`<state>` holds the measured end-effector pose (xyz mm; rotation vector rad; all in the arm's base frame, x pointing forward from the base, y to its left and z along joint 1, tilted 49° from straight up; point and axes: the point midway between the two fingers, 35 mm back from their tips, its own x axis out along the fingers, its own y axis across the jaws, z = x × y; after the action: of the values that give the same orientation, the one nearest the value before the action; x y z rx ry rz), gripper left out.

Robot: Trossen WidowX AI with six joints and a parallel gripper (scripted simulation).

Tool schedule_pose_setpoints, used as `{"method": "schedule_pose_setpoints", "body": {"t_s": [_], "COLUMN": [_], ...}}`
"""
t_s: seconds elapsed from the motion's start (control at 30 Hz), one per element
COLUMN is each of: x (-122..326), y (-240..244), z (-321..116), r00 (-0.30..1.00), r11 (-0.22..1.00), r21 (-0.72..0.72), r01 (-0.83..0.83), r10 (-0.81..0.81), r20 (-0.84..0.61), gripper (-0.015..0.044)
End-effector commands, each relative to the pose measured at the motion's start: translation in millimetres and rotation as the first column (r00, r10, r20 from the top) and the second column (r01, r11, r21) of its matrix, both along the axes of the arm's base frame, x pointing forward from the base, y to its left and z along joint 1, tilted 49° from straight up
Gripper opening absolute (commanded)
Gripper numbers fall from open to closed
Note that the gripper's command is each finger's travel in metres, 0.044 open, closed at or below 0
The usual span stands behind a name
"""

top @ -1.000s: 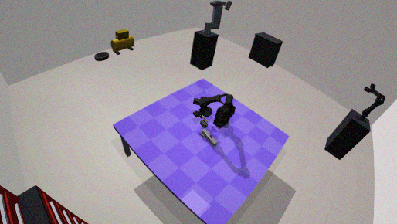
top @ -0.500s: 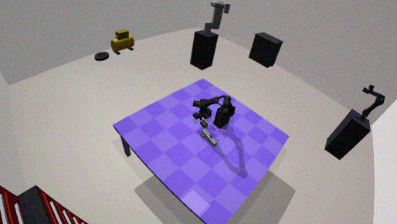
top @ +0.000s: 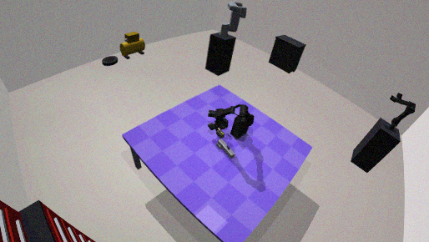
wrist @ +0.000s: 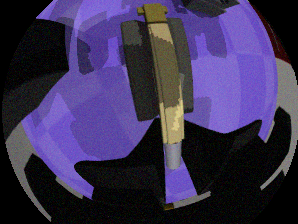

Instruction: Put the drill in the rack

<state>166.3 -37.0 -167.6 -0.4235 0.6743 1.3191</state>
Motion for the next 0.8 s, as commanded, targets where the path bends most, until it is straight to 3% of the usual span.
{"method": "schedule_pose_setpoints", "body": {"t_s": [0.0, 0.17, 0.7, 0.77], "x": [0.2, 0.9, 0.8, 0.3], "y": [4.3, 9.1, 5.5, 0.7], "z": [-2.6, -6.3, -4.6, -0.7], "r00": [1.000, 1.000, 1.000, 1.000], "r11": [1.000, 1.000, 1.000, 1.000], "r21": [0.005, 0.006, 0.001, 0.001], "r01": [0.005, 0.005, 0.000, 0.001], "r10": [-0.005, -0.005, 0.000, -0.001], "r20": [-0.003, -0.002, 0.000, -0.001], "gripper": [0.0000, 0.0000, 0.0420, 0.0440]}}
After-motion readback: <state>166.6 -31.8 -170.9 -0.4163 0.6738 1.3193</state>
